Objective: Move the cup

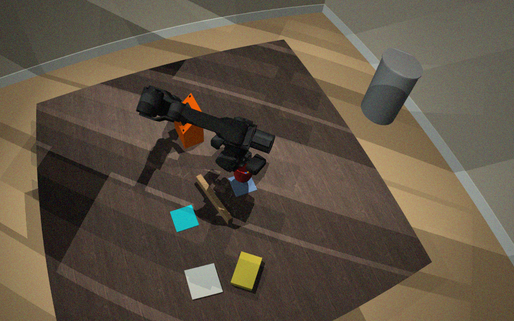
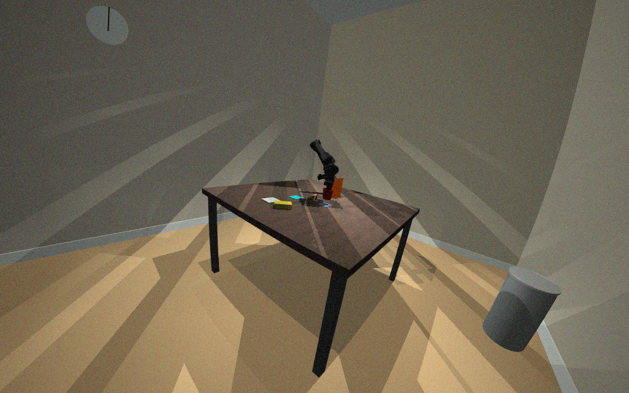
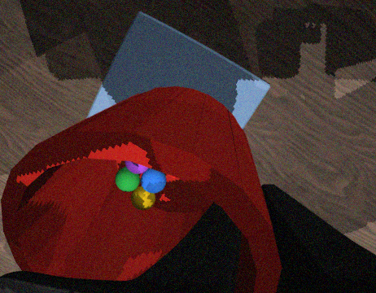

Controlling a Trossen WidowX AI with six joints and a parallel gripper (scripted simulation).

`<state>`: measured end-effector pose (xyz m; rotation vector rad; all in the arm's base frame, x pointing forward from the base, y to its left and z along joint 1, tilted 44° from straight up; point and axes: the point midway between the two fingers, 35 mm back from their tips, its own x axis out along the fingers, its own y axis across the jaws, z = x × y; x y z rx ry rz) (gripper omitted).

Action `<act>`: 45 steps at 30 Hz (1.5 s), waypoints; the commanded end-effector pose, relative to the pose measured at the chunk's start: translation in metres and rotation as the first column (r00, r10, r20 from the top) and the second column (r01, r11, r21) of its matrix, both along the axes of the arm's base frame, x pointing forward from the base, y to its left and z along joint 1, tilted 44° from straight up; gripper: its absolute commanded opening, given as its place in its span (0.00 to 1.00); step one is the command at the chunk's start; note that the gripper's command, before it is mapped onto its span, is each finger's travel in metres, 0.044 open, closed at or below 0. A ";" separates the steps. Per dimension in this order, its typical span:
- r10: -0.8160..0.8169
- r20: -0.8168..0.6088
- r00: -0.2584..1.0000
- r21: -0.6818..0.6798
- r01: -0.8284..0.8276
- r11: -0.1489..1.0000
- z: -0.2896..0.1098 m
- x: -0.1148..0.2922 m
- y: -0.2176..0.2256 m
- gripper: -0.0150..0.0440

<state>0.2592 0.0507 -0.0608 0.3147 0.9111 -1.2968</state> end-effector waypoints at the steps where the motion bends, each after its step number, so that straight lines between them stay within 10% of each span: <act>1: 0.000 0.010 1.000 0.007 0.000 1.000 0.012 0.000 0.011 0.25; 45: 0.000 0.009 1.000 0.005 0.000 1.000 0.035 0.004 -0.013 0.25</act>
